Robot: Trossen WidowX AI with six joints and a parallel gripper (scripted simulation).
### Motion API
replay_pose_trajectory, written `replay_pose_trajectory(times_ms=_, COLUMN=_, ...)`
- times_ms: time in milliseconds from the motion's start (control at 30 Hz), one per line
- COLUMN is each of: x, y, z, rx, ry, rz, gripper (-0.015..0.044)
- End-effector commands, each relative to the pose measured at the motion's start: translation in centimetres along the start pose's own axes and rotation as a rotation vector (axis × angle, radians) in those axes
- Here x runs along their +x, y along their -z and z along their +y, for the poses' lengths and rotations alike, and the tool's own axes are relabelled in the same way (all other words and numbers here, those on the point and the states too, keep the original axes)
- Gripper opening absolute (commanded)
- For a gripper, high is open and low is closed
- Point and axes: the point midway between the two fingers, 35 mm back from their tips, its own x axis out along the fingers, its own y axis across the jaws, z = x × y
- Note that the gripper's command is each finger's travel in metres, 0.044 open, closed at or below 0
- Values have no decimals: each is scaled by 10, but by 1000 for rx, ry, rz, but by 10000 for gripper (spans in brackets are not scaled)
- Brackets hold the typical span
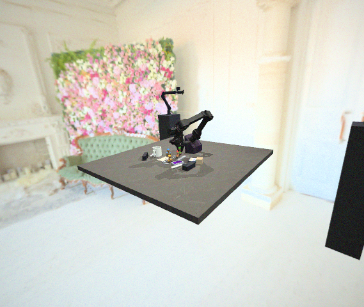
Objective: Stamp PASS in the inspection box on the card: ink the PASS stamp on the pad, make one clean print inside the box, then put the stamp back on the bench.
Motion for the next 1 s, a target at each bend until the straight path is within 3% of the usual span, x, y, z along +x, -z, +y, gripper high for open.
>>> replay_pose_trajectory(times_ms=0, x=3, y=-17, z=-5, rx=11, ry=0, rz=6, gripper=0)
replay_pose_trajectory(times_ms=967, x=18, y=-35, z=-10, rx=8, ry=1, rz=5, gripper=0)
